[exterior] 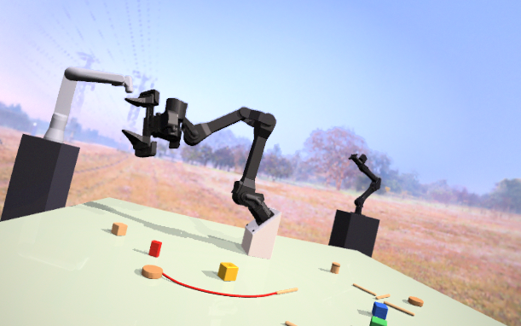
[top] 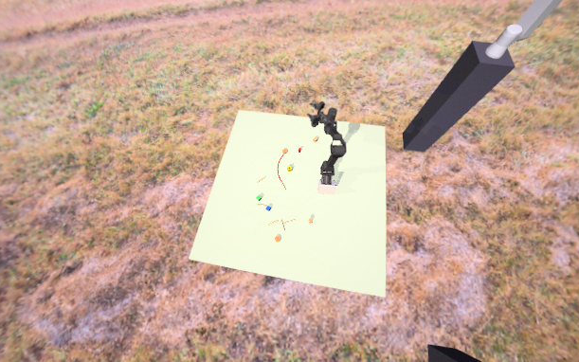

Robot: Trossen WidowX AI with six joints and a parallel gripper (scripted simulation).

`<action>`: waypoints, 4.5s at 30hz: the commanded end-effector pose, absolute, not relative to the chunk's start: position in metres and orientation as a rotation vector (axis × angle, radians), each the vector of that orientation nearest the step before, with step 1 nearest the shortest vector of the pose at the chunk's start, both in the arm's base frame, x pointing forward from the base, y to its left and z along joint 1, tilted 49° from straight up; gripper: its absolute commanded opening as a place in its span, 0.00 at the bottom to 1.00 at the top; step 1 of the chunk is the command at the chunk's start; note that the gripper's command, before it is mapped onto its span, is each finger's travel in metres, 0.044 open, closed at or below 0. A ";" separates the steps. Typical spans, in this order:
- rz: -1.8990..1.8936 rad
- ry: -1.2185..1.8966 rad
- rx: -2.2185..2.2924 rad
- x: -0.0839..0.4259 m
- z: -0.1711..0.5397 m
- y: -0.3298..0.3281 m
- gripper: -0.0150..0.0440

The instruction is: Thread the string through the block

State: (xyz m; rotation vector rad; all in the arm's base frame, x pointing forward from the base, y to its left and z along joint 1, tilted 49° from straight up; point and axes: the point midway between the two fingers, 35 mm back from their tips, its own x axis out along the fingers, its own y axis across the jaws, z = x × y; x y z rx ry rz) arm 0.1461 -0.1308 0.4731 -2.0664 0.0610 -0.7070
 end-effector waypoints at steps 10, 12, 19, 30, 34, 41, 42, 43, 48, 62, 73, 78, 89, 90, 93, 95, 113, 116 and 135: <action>-0.635 0.188 -1.581 0.195 0.424 -0.201 1.00; -0.587 0.260 -1.458 0.215 0.399 -0.214 1.00; -0.384 0.567 -1.166 0.276 0.301 -0.223 1.00; 0.001 1.190 -1.106 0.312 0.151 -0.150 1.00; 0.128 1.443 -1.256 0.301 0.116 -0.119 1.00; 0.240 1.679 -1.553 0.287 0.100 -0.089 1.00; 0.240 1.679 -1.553 0.287 0.100 -0.089 1.00; 0.240 1.679 -1.553 0.287 0.100 -0.089 1.00; 0.240 1.679 -1.553 0.287 0.100 -0.089 1.00; -0.188 1.580 -1.158 0.287 0.100 -0.087 1.00; -0.832 1.236 -0.404 0.286 0.102 -0.082 1.00; -0.959 1.129 -0.224 0.286 0.102 -0.081 1.00; -1.202 0.862 0.174 0.285 0.103 -0.078 1.00; -1.222 0.836 0.210 0.285 0.103 -0.078 1.00; -1.279 0.754 0.320 0.285 0.103 -0.077 1.00; -1.316 0.698 0.393 0.285 0.103 -0.077 1.00; -1.561 0.134 1.035 0.284 0.105 -0.073 1.00; -1.587 0.028 1.139 0.284 0.105 -0.072 1.00; -1.636 -0.315 1.454 0.284 0.106 -0.071 1.00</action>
